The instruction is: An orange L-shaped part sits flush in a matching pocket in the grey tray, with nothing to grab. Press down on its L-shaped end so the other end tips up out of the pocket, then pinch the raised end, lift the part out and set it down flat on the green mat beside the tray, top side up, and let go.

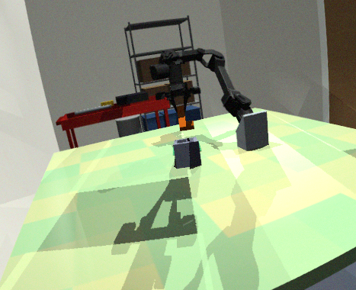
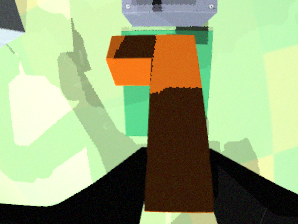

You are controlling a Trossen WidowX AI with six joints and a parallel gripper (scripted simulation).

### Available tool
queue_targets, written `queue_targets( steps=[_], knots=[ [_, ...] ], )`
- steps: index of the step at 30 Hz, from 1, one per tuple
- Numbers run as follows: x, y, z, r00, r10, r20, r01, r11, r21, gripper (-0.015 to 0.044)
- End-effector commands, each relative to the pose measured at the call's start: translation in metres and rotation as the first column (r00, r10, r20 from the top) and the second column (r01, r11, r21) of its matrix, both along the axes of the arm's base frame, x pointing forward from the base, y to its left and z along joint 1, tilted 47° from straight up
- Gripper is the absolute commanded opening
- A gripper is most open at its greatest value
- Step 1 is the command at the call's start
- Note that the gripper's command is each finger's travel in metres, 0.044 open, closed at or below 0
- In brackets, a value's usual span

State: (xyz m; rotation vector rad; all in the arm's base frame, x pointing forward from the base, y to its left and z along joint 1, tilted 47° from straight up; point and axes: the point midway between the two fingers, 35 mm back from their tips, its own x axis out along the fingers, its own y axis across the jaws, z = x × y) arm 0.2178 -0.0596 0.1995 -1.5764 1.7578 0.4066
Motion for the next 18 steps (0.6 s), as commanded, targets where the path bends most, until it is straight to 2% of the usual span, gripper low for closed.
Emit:
queue_targets(
  steps=[1,18],
  knots=[
    [-0.001,-0.003,0.0,1.0,0.002,-0.003,-0.002,1.0,-0.003,0.0],
    [-0.001,-0.022,-0.017,1.0,0.002,-0.002,-0.002,1.0,-0.004,0.0]
  ],
)
